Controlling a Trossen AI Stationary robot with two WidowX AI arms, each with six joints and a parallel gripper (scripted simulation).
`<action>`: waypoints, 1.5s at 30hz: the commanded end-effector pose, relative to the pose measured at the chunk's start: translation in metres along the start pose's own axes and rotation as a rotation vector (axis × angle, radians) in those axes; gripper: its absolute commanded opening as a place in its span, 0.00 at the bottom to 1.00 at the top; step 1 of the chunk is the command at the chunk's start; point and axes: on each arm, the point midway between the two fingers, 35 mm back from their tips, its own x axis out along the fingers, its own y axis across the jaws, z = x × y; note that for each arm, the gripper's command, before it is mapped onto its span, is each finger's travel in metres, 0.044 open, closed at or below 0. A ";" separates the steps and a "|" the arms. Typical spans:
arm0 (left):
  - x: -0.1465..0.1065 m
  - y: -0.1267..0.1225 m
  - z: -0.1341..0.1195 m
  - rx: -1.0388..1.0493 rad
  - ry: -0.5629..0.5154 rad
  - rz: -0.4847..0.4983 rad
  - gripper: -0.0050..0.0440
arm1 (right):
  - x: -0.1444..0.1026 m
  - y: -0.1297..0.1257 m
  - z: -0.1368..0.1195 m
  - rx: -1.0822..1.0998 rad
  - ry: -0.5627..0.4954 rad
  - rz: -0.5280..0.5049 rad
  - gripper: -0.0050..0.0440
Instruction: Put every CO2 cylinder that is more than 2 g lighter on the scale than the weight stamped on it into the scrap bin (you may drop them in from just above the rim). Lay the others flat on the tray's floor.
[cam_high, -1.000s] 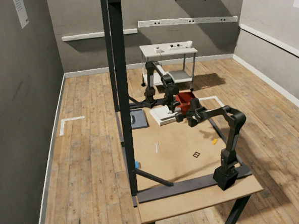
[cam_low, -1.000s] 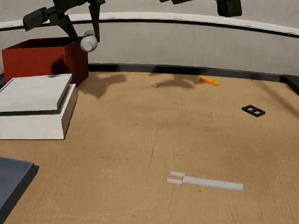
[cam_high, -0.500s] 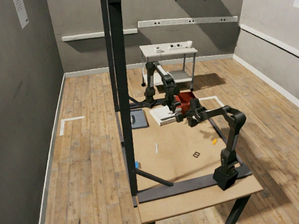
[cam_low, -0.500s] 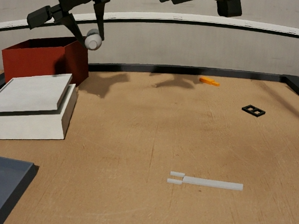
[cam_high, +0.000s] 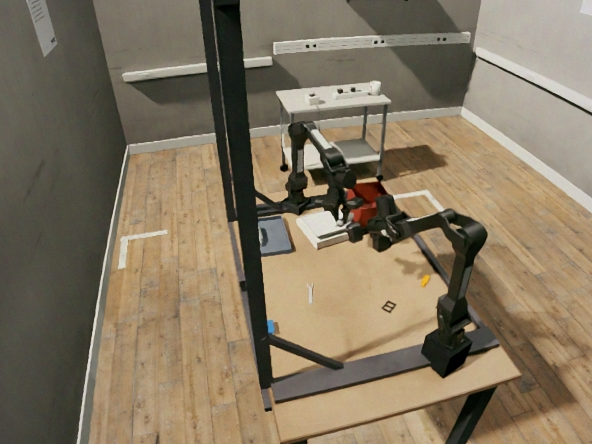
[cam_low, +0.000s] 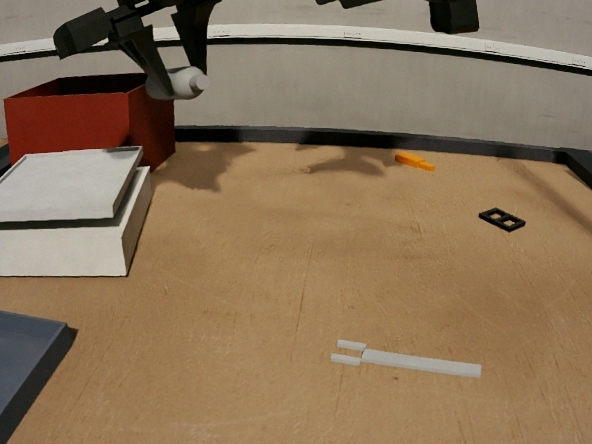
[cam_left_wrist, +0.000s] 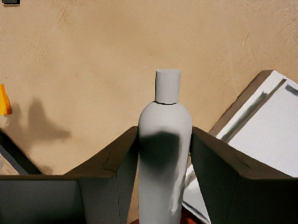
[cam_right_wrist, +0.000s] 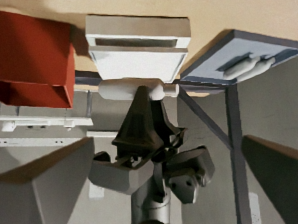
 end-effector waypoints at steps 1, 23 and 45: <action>-0.013 0.004 0.001 -0.224 -0.022 0.047 0.00 | -0.004 0.001 -0.010 0.001 0.026 0.003 1.00; -0.014 0.006 0.001 -1.102 -0.069 0.046 0.00 | -0.004 0.001 -0.010 0.001 0.026 0.003 1.00; -0.012 0.003 0.002 -2.089 -0.101 0.002 0.00 | -0.004 0.001 -0.010 0.001 0.026 0.003 1.00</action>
